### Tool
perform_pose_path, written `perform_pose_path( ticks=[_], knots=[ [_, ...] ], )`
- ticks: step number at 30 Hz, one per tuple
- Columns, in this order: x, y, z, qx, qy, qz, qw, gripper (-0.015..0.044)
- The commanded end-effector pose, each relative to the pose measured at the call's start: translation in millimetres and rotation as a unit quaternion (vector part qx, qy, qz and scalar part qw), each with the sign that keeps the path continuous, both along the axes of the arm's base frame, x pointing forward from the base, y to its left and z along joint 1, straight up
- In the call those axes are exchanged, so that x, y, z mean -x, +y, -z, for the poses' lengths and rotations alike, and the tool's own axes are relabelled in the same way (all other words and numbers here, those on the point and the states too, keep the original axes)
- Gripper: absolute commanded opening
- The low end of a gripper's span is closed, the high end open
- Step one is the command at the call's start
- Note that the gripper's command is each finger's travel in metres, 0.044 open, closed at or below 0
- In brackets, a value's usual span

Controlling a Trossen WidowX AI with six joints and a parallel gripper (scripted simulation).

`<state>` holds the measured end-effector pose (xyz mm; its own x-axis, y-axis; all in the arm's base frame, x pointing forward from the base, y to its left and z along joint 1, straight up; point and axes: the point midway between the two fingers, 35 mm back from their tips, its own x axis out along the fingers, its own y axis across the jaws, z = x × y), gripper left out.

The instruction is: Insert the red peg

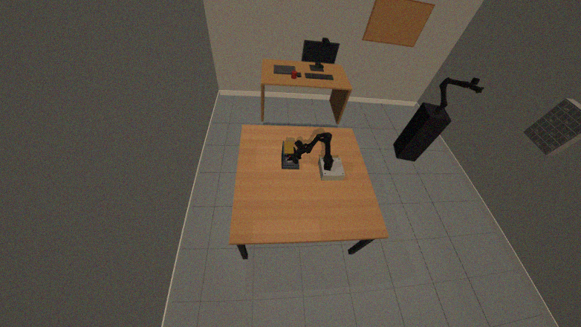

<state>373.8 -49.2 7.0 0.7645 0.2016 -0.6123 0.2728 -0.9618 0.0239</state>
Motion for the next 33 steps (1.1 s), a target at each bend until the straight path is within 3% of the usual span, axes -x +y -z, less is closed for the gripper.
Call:
perform_pose_path(
  ticks=[1, 18, 26, 33],
  knots=[
    [9, -2, -1, 0.0, 0.001, -0.001, 1.0, 0.022],
    [64, -13, 6, -0.001, 0.009, 0.0, 1.0, 0.022],
    [71, -19, -8, 0.0, 0.011, 0.0, 1.0, 0.043],
    [81, -24, -23, 0.001, 0.012, 0.0, 1.0, 0.044]
  ],
)
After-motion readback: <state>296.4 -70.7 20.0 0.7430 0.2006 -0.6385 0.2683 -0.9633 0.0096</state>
